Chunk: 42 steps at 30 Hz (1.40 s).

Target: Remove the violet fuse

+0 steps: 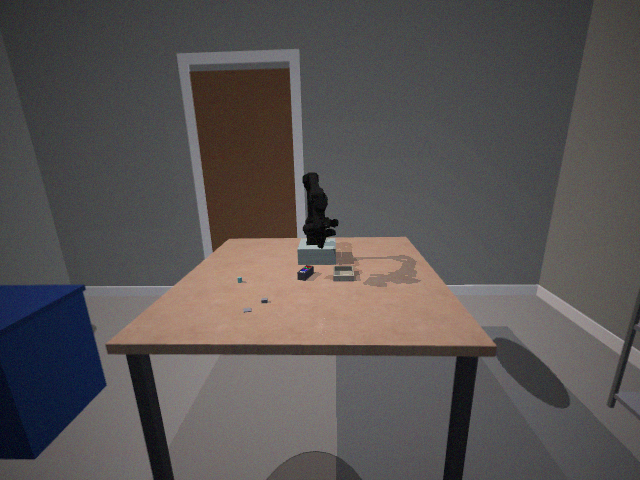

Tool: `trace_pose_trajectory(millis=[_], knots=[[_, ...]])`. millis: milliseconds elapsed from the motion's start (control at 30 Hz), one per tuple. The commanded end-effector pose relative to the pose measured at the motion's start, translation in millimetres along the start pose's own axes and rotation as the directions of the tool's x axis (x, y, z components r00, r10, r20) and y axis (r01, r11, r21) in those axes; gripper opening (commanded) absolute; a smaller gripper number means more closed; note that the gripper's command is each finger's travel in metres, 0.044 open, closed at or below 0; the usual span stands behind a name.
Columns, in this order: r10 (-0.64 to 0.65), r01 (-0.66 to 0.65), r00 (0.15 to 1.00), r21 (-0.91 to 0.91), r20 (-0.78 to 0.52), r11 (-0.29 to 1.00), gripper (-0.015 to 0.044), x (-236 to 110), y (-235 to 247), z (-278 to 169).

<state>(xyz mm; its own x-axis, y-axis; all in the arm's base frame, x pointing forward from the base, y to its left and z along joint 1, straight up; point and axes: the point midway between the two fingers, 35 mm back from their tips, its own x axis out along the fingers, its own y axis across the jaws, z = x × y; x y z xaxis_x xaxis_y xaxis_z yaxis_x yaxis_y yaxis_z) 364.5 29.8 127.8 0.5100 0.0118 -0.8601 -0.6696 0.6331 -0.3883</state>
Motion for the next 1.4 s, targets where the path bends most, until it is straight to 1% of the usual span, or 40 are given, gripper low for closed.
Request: trace_pose_trajectory(millis=[0,167,233,567,1367], knots=[[0.152,-0.17,0.974,-0.093,-0.17,0.981,0.0064,30.1,16.1,-63.9],[0.346,-0.402,0.886,-0.139,-0.308,0.905,0.0064,46.4,45.4,-131.7],[0.372,-0.432,0.871,-0.141,-0.321,0.891,0.0064,47.2,49.9,-139.7],[0.372,-0.432,0.871,-0.141,-0.321,0.891,0.0064,45.0,55.8,-142.4],[0.372,-0.433,0.871,-0.141,-0.321,0.89,0.0064,64.7,64.8,-150.0]])
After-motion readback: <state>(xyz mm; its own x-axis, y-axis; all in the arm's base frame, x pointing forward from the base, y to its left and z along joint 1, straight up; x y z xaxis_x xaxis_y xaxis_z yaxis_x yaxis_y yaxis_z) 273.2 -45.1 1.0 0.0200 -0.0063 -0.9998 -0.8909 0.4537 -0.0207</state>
